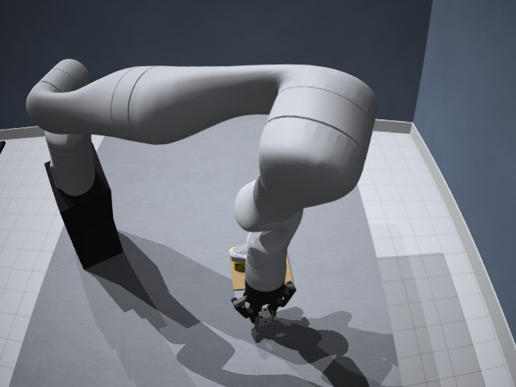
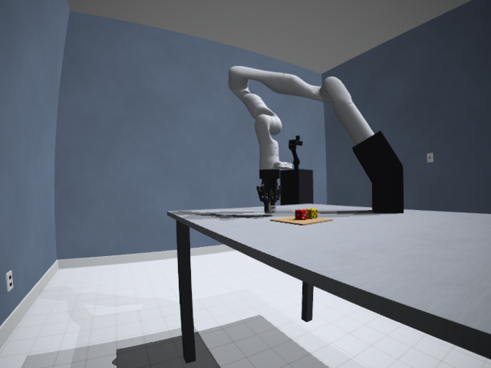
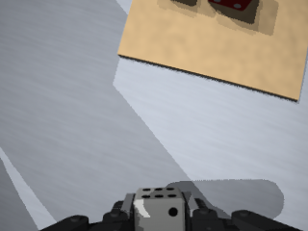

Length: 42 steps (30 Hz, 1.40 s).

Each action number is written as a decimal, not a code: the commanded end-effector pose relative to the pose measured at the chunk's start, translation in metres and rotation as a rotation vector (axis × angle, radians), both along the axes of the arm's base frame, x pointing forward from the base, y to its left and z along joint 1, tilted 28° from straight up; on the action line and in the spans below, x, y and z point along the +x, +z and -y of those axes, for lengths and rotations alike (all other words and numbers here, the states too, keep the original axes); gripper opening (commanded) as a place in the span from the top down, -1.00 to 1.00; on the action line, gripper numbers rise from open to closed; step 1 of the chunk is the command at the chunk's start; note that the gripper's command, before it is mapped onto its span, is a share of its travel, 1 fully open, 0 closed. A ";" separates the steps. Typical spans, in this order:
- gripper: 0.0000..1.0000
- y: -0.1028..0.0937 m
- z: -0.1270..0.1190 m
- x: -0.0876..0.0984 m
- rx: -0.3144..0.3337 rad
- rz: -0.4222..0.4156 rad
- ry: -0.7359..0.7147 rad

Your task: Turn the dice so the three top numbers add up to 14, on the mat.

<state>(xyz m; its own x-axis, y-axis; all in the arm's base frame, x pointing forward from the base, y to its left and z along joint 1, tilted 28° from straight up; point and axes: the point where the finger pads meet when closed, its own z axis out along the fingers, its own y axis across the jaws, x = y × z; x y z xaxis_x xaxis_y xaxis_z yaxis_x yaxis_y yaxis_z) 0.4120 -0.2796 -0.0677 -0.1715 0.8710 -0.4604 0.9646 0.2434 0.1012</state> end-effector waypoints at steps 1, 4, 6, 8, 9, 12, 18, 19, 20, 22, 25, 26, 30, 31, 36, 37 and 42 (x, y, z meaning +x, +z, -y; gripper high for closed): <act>0.47 0.020 -0.009 -0.001 -0.002 0.005 0.003; 0.47 0.026 -0.012 -0.003 -0.002 0.005 0.003; 0.47 0.039 -0.019 -0.006 -0.002 0.005 0.003; 0.47 0.051 -0.024 -0.009 -0.002 0.005 0.003; 0.47 0.056 -0.027 -0.010 -0.002 0.005 0.003; 0.47 0.069 -0.033 -0.013 -0.002 0.005 0.003; 0.47 0.080 -0.038 -0.015 -0.002 0.005 0.003; 0.47 0.080 -0.038 -0.015 -0.002 0.005 0.003; 0.47 0.080 -0.038 -0.015 -0.002 0.005 0.003; 0.47 0.080 -0.039 -0.015 -0.002 0.005 0.003; 0.47 0.080 -0.039 -0.015 -0.002 0.005 0.003; 0.47 0.080 -0.039 -0.015 -0.002 0.005 0.003; 0.47 0.080 -0.039 -0.015 -0.002 0.005 0.003; 0.47 0.080 -0.039 -0.015 -0.002 0.005 0.003; 0.47 0.080 -0.039 -0.015 -0.001 0.008 -0.004; 0.47 0.080 -0.039 -0.015 -0.001 0.008 -0.004; 0.47 0.080 -0.038 -0.015 0.005 0.020 -0.029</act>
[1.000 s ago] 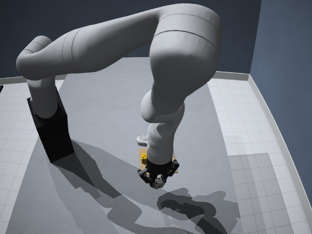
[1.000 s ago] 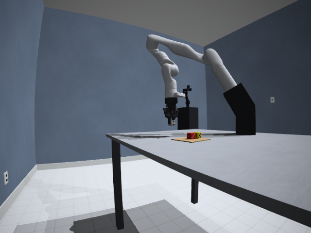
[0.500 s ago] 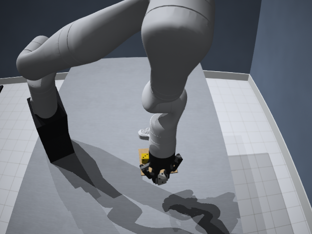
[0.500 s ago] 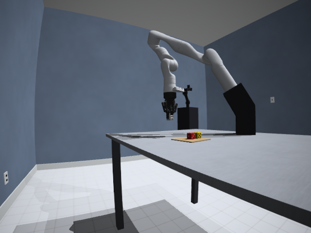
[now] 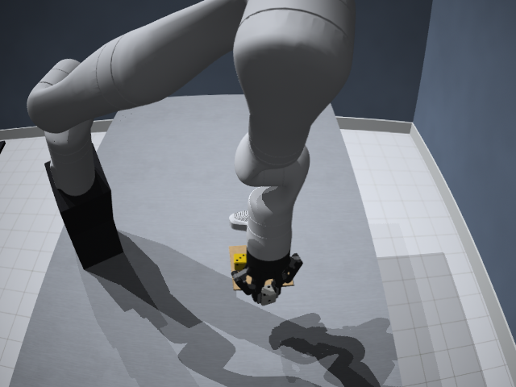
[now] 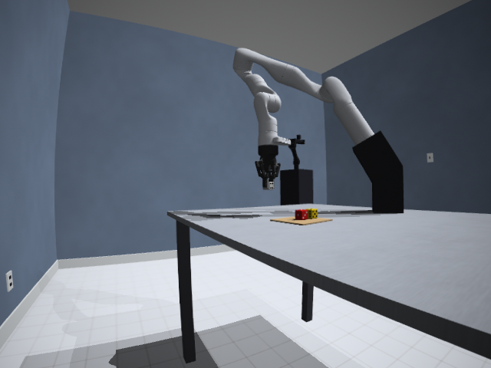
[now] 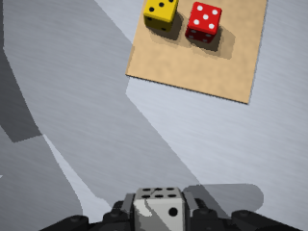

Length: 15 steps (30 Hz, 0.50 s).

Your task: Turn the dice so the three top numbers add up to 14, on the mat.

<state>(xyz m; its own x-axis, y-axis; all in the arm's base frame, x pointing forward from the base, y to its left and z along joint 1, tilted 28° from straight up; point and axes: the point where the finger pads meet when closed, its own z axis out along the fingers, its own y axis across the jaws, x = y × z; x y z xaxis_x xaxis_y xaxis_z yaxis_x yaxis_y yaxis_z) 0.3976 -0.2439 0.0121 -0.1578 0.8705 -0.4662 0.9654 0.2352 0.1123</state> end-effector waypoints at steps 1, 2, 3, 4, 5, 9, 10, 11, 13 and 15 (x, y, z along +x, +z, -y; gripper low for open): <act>0.47 0.000 -0.003 -0.001 0.011 0.012 -0.028; 0.47 0.000 -0.003 -0.001 0.014 0.016 -0.037; 0.47 0.000 -0.003 -0.001 0.016 0.021 -0.048; 0.47 0.000 -0.003 0.000 0.019 0.027 -0.059; 0.47 -0.001 -0.003 0.000 0.021 0.033 -0.071; 0.47 -0.001 -0.002 0.000 0.036 0.063 -0.133; 0.47 -0.001 -0.002 0.000 0.040 0.072 -0.152; 0.47 -0.001 -0.002 0.000 0.040 0.072 -0.152; 0.47 -0.002 -0.002 0.000 0.045 0.081 -0.171; 0.47 -0.002 -0.002 0.001 0.055 0.102 -0.213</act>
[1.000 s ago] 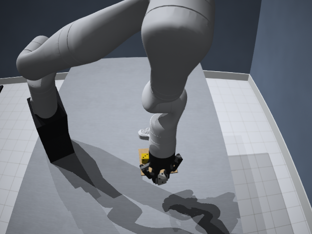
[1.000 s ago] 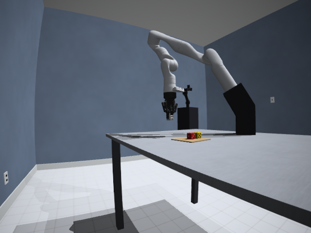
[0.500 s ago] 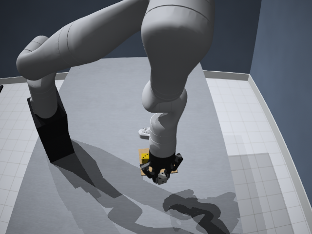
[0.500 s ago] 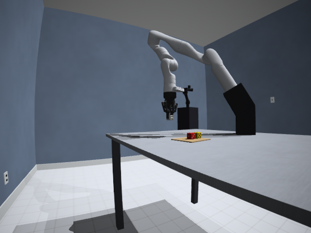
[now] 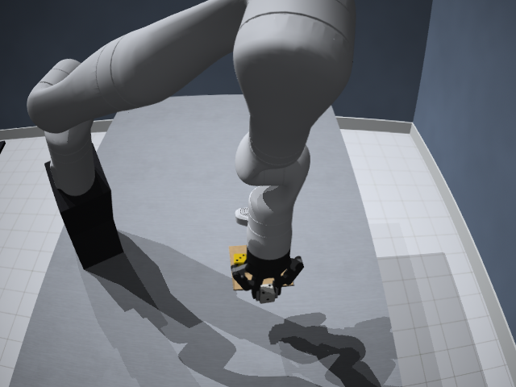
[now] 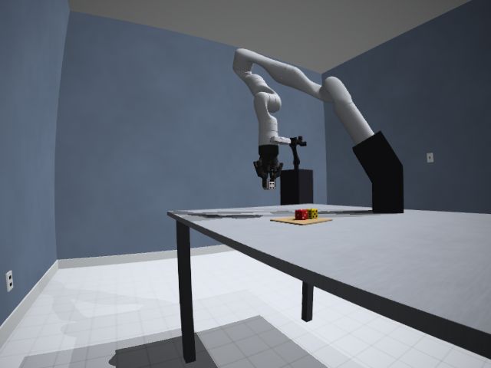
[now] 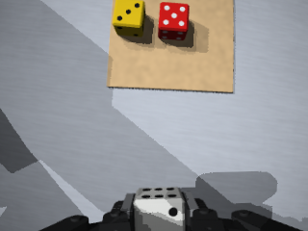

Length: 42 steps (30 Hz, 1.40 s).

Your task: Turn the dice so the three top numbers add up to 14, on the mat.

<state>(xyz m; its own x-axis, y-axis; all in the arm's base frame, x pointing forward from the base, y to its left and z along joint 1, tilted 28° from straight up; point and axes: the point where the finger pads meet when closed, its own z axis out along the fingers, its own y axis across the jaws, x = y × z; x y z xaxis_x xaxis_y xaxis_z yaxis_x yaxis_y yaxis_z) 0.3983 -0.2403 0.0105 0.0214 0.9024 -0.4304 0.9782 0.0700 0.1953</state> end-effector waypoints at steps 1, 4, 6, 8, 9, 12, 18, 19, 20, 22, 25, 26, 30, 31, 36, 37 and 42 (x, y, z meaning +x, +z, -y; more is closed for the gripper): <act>0.47 -0.001 0.001 0.000 0.014 0.035 -0.074; 0.47 -0.001 0.002 0.000 0.031 0.071 -0.149; 0.47 -0.002 0.002 0.001 0.044 0.097 -0.203; 0.47 -0.002 0.002 0.001 0.057 0.125 -0.261; 0.47 -0.003 0.002 0.001 0.064 0.139 -0.291; 0.47 -0.004 0.002 0.002 0.086 0.184 -0.384; 0.47 -0.005 0.003 0.003 0.116 0.248 -0.515; 0.47 -0.005 0.003 0.003 0.124 0.264 -0.548; 0.47 -0.005 0.003 0.003 0.132 0.280 -0.581; 0.47 -0.006 0.003 0.004 0.148 0.312 -0.648; 0.47 -0.006 0.003 0.005 0.171 0.361 -0.748; 0.47 -0.007 0.003 0.005 0.179 0.377 -0.780; 0.47 -0.007 0.004 0.005 0.201 0.423 -0.876; 0.47 -0.007 0.004 0.005 0.201 0.423 -0.876; 0.47 -0.008 0.004 0.007 0.236 0.494 -1.023; 0.47 -0.008 0.004 0.007 0.242 0.507 -1.050; 0.47 -0.009 0.005 0.008 0.271 0.566 -1.170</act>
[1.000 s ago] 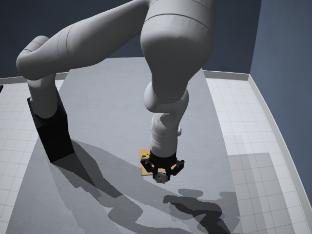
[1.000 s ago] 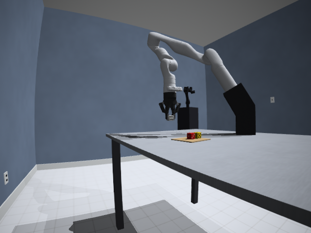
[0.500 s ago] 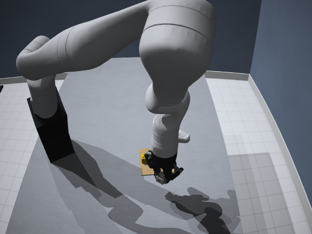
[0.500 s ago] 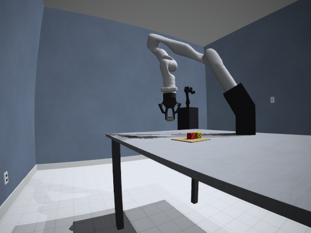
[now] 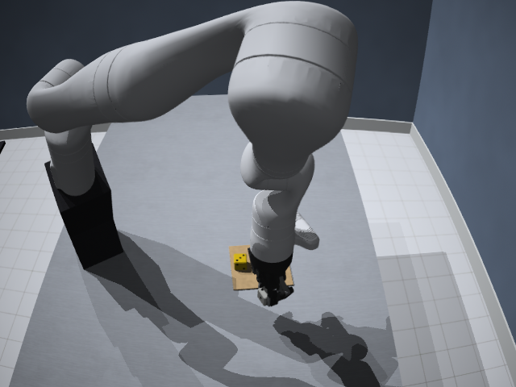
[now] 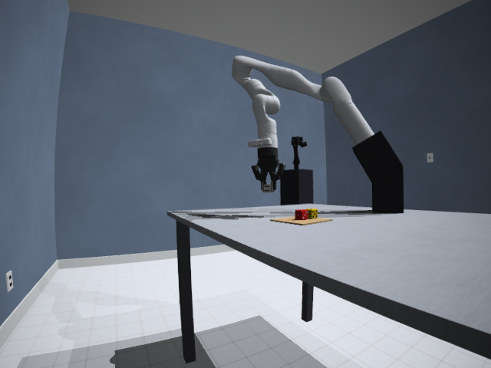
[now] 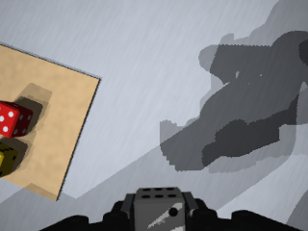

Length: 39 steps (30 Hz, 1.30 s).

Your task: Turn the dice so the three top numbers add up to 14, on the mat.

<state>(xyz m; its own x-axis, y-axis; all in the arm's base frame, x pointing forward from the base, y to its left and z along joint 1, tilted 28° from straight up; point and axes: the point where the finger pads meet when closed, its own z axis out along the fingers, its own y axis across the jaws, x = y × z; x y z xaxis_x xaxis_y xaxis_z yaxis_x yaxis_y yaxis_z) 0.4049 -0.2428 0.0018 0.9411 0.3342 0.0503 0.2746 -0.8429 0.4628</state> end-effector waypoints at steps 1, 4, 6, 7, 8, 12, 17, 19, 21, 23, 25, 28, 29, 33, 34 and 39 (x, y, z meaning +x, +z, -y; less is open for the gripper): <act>0.47 0.000 0.002 0.001 0.010 0.045 -0.073; 0.47 -0.001 0.003 0.002 0.023 0.072 -0.129; 0.47 -0.001 0.003 0.002 0.023 0.072 -0.129; 0.47 -0.001 0.003 0.002 0.026 0.080 -0.146; 0.47 -0.001 0.003 0.002 0.030 0.087 -0.161; 0.47 -0.001 0.003 0.002 0.041 0.110 -0.210; 0.47 -0.001 0.003 0.002 0.049 0.128 -0.246; 0.47 -0.001 0.003 0.002 0.051 0.131 -0.253; 0.47 -0.001 0.003 0.003 0.052 0.134 -0.258; 0.47 -0.001 0.003 0.003 0.052 0.134 -0.258; 0.47 -0.001 0.003 0.003 0.053 0.135 -0.260; 0.47 -0.001 0.003 0.003 0.053 0.135 -0.260; 0.47 -0.001 0.003 0.003 0.053 0.135 -0.260; 0.47 -0.001 0.003 0.003 0.053 0.135 -0.260; 0.47 -0.001 0.003 0.002 0.053 0.136 -0.260; 0.47 -0.001 0.004 0.002 0.052 0.139 -0.258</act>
<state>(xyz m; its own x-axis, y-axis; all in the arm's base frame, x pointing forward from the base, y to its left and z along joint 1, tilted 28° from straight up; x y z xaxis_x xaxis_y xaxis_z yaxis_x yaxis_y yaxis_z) 0.4076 -0.2449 0.0004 0.9783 0.0767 0.1924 -0.0142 -0.9018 0.4319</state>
